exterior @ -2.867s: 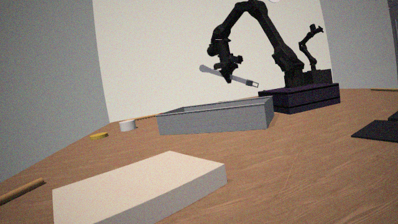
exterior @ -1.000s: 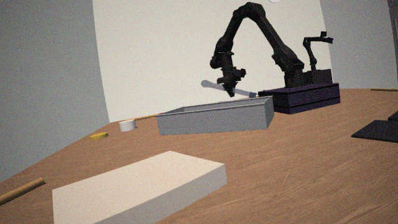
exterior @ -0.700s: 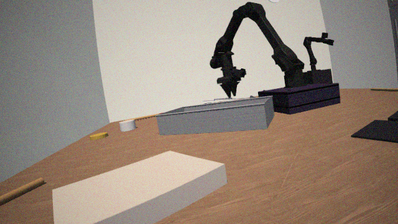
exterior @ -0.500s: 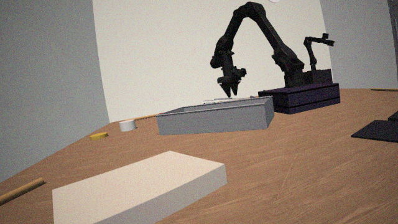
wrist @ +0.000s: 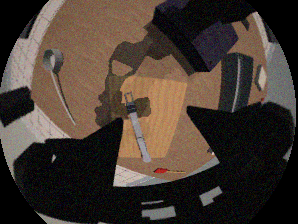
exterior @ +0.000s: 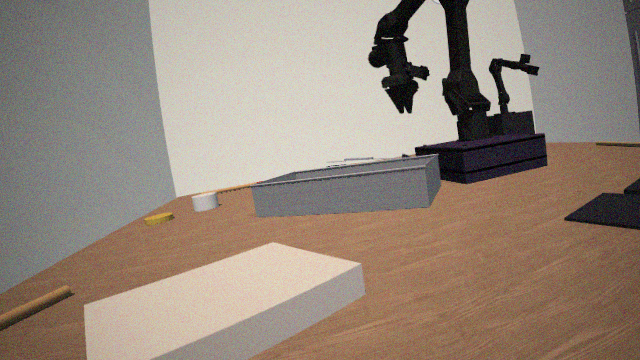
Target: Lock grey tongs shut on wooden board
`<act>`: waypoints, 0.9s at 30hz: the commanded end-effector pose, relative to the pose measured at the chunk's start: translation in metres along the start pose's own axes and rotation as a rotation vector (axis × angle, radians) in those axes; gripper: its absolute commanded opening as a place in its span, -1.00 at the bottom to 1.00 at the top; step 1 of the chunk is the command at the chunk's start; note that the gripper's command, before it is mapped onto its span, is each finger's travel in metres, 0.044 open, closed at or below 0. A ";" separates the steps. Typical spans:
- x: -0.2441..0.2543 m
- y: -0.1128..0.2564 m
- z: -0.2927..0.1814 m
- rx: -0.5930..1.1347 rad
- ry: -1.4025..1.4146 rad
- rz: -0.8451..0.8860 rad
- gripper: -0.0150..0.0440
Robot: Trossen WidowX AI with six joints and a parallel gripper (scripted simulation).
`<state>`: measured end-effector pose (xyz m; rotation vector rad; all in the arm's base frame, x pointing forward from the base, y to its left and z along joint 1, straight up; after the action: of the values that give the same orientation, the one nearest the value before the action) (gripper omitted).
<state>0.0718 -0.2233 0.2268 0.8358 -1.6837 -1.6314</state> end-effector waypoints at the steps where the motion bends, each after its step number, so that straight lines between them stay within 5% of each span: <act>1: -0.006 0.004 0.015 -0.009 0.006 -0.003 1.00; 12: -0.008 0.055 0.014 0.003 0.001 0.002 1.00; 27: -0.008 0.055 0.014 0.003 0.001 0.002 1.00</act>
<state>0.0642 -0.2074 0.2810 0.8366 -1.6862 -1.6242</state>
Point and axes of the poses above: the point midway between the two fingers, 35 mm back from their tips, its own y axis back along the fingers, its own x axis across the jaws, z = x × y, the point moved 10 cm from there along y, back along the fingers
